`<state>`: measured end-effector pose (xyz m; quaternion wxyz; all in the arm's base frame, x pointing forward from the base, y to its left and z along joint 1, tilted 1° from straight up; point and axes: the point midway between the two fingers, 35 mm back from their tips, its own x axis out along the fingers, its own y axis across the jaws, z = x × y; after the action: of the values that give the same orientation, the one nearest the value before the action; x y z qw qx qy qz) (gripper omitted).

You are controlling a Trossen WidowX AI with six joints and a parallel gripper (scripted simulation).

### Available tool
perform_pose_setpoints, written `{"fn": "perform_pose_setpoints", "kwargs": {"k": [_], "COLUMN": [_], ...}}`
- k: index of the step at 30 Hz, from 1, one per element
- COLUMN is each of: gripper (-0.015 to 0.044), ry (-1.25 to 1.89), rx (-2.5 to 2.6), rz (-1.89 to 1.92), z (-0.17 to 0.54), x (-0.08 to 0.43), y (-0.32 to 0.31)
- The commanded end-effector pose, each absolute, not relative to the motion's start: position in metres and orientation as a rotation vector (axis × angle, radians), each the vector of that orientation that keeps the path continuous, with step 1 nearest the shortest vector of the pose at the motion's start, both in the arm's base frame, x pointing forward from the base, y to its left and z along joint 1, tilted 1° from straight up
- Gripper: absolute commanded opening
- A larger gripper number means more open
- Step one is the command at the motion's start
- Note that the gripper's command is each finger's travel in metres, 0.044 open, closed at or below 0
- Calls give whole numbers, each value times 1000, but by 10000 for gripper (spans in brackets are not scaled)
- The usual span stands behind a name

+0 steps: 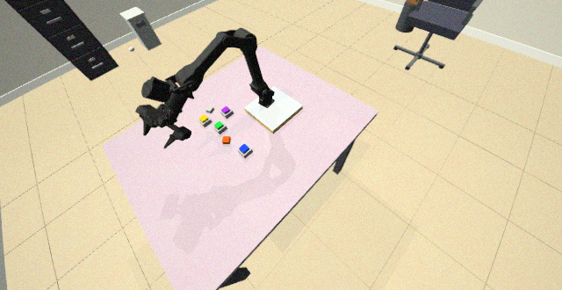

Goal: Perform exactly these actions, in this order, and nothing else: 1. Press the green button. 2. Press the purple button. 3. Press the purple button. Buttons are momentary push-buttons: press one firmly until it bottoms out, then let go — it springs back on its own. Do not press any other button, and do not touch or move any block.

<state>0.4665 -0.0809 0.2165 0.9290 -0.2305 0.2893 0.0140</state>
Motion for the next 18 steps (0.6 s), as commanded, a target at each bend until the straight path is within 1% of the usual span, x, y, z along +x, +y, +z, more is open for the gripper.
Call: {"fn": "perform_pose_setpoints", "kwargs": {"k": [1, 8, 15, 18], "gripper": [400, 400, 400, 400], "ry": [931, 1227, 1522, 1553], "rx": [-278, -102, 84, 104], "rz": [-5, -40, -90, -96], "z": [172, 144, 134, 134], "x": [400, 334, 261, 253], "y": [-99, -102, -97, -96]}}
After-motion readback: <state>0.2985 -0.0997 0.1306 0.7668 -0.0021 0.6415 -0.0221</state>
